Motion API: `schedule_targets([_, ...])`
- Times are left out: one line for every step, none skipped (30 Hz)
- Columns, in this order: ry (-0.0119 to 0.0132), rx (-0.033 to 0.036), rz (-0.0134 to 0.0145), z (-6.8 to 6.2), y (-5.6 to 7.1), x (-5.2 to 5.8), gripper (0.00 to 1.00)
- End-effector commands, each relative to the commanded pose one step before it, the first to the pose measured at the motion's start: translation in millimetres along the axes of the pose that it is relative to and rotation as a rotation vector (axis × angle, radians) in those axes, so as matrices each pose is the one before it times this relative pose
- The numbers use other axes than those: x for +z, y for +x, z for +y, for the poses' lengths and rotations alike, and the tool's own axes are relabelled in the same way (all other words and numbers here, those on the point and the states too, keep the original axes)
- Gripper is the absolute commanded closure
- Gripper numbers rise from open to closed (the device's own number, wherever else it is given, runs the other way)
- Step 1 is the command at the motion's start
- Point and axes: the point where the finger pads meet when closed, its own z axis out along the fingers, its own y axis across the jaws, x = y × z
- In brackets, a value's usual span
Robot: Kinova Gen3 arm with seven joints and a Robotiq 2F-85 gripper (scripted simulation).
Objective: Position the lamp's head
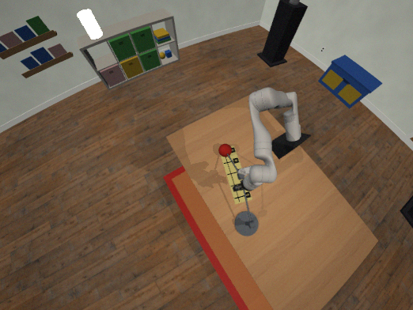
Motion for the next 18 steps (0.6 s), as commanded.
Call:
schedule_targets([-0.0005, 0.00029, -0.00002, -0.1, 0.29, 0.33, 0.0])
schedule_targets([-0.00048, -0.00001, 0.00041, 0.06, 0.18, 0.41, 0.0])
schedule_targets([0.0, 0.0, 0.0, 0.0, 0.0, 0.0, 0.0])
schedule_targets([0.0, 0.0, 0.0, 0.0, 0.0, 0.0, 0.0])
schedule_targets([0.00006, -0.00001, -0.00004, 0.0, -0.02, -0.04, 1.0])
schedule_targets([0.00006, -0.00001, -0.00004, 0.0, -0.02, -0.04, 1.0])
schedule_targets([0.00006, -0.00001, -0.00004, 0.0, -0.02, -0.04, 1.0])
schedule_targets([0.00006, -0.00001, -0.00004, 0.0, -0.02, -0.04, 1.0])
schedule_targets([0.00006, -0.00001, -0.00004, 0.0, -0.02, -0.04, 1.0])
schedule_targets([0.00006, -0.00001, -0.00004, 0.0, -0.02, -0.04, 1.0])
schedule_targets([0.00006, -0.00001, -0.00004, 0.0, -0.02, -0.04, 1.0])
schedule_targets([0.00006, -0.00001, -0.00004, 0.0, -0.02, -0.04, 1.0])
schedule_targets([0.00006, -0.00001, -0.00004, 0.0, -0.02, -0.04, 1.0])
schedule_targets([0.00006, -0.00001, -0.00004, 0.0, -0.02, -0.04, 1.0])
schedule_targets([0.00006, -0.00001, -0.00004, 0.0, -0.02, -0.04, 1.0])
schedule_targets([0.00006, -0.00001, -0.00004, 0.0, -0.02, -0.04, 1.0])
schedule_targets([0.00006, -0.00001, -0.00004, 0.0, -0.02, -0.04, 1.0])
schedule_targets([0.00006, -0.00001, -0.00004, 0.0, -0.02, -0.04, 1.0])
